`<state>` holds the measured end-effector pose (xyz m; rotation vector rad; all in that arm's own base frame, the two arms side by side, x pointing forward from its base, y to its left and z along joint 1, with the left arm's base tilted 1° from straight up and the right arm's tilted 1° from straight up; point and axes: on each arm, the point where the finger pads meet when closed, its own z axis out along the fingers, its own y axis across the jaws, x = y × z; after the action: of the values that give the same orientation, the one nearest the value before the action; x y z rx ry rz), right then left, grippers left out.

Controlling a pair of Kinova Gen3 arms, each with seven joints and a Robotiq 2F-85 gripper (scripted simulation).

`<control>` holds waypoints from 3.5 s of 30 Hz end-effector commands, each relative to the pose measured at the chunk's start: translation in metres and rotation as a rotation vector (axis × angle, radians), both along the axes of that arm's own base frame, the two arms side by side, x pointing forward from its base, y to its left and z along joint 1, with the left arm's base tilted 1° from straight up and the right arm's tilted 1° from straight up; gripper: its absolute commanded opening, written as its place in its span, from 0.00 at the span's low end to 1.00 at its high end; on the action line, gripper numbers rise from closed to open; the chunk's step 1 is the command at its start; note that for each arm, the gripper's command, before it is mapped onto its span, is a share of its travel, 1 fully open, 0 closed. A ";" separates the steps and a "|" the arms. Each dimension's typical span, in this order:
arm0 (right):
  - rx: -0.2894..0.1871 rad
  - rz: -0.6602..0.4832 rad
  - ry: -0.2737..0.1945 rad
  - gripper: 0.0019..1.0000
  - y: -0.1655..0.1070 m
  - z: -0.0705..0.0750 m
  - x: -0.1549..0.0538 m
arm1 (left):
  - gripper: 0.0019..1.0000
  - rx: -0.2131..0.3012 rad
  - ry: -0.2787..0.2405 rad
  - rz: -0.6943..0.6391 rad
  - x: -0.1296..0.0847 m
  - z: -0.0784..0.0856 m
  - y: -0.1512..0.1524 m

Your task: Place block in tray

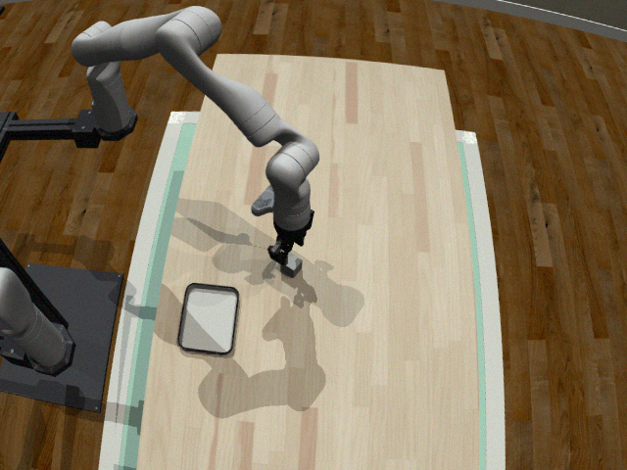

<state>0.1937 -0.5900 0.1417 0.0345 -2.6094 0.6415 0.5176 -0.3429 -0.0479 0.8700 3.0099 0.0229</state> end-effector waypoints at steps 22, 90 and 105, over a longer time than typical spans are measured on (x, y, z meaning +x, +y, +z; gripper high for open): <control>0.028 -0.472 -0.222 1.00 0.045 0.015 -0.092 | 0.65 -0.002 -0.002 0.000 0.001 0.001 -0.001; 0.016 -1.491 -0.738 1.00 0.139 0.064 -0.177 | 0.65 -0.002 -0.002 0.000 0.001 0.001 -0.001; 0.015 -1.495 -0.740 1.00 0.139 0.064 -0.178 | 0.65 -0.002 -0.002 0.000 0.001 0.001 -0.001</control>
<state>0.0160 -0.4506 0.2053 -2.1881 -2.2671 0.0119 0.5176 -0.3429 -0.0479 0.8700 3.0099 0.0229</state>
